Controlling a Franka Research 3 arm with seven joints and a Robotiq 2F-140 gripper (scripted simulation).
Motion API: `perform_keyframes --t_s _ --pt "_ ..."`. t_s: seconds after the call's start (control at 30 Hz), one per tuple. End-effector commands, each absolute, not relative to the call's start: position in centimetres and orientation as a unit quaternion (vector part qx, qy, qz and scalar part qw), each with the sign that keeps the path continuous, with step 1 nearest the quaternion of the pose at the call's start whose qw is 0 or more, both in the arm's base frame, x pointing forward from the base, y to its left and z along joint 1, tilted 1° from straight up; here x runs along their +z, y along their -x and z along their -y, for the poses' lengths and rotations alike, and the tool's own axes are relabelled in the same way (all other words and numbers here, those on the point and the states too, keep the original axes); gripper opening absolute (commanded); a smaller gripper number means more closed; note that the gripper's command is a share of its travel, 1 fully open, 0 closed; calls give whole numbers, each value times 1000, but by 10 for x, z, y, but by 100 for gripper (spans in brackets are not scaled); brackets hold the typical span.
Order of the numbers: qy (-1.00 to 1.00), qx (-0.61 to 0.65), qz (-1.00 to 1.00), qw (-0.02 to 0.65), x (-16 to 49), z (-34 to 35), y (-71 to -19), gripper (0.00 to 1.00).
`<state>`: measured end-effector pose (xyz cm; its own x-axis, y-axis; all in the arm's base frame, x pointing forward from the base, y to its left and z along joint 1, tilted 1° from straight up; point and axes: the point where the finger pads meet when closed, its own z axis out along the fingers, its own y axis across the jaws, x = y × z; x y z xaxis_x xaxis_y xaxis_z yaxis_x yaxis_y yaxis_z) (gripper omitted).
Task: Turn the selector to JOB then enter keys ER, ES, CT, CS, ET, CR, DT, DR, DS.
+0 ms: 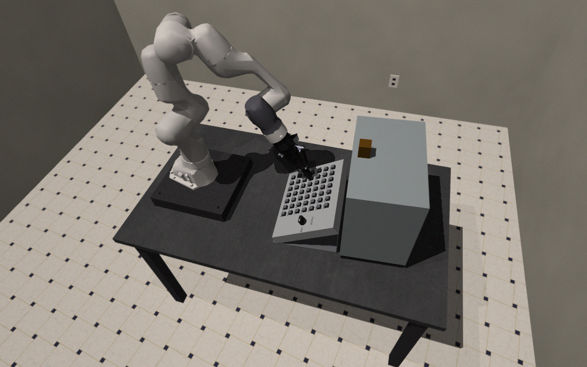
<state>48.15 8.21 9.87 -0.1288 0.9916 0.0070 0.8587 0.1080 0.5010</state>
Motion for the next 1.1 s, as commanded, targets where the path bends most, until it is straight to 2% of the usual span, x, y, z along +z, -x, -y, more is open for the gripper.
perform_keyframes --t_s 0.0,1.07 --pt "-634 198 -728 172 98 -82 -482 10" --pt "-634 198 -728 172 92 -82 -486 10"
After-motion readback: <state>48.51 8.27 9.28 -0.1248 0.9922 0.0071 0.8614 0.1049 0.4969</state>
